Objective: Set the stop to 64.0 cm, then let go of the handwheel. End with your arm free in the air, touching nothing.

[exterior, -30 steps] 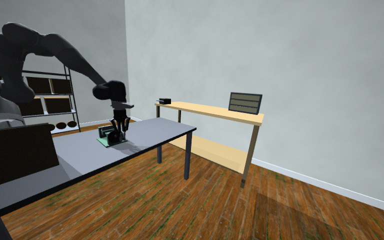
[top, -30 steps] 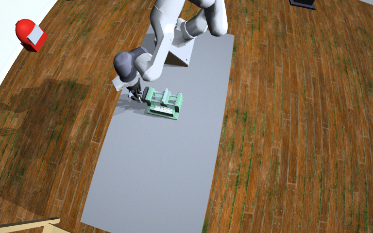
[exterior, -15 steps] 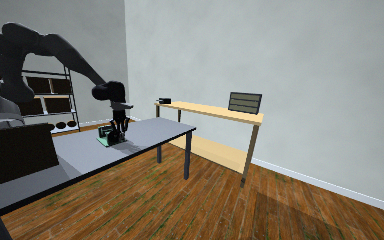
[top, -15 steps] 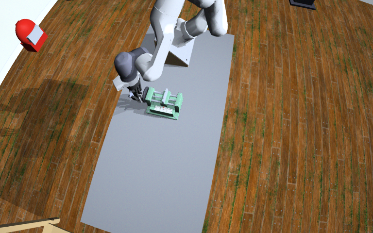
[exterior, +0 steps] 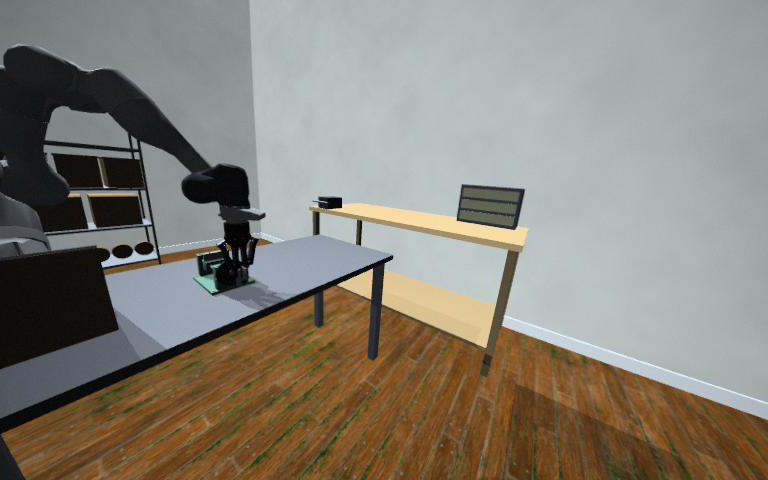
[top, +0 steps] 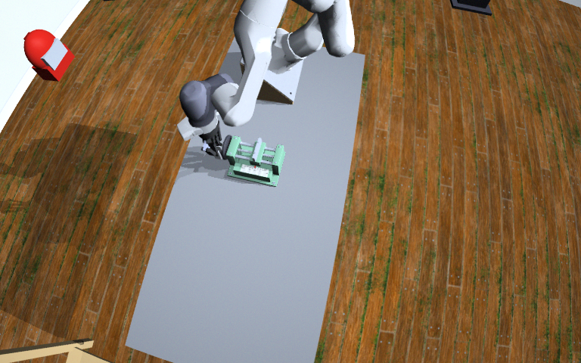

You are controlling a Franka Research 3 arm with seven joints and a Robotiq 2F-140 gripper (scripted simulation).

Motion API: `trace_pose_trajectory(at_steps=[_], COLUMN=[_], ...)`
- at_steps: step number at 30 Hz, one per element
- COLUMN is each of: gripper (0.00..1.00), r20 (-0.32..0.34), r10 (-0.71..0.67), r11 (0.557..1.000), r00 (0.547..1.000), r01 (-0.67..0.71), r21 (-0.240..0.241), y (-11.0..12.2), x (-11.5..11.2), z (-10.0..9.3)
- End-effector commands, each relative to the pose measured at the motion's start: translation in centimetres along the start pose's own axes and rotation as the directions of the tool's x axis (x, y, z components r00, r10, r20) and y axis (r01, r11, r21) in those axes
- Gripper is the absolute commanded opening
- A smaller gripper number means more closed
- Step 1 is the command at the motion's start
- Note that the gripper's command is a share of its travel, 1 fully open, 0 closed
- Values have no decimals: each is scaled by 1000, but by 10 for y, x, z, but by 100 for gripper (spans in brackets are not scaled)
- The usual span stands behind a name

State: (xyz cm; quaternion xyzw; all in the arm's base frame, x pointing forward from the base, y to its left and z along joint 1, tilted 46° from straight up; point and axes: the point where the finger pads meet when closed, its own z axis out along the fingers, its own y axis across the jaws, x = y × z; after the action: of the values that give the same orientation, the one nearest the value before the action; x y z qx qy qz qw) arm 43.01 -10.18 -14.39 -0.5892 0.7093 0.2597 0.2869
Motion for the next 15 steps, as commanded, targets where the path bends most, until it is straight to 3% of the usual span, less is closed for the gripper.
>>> trace_pose_trajectory(at_steps=[1, 15], gripper=[4, 4], r20=[0, 0], r10=[-4, -4], r11=[1000, 1000], r00=[1000, 1000], r01=[4, 4], r21=[-2, -2], y=[4, 16], x=[1, 1], z=[3, 7])
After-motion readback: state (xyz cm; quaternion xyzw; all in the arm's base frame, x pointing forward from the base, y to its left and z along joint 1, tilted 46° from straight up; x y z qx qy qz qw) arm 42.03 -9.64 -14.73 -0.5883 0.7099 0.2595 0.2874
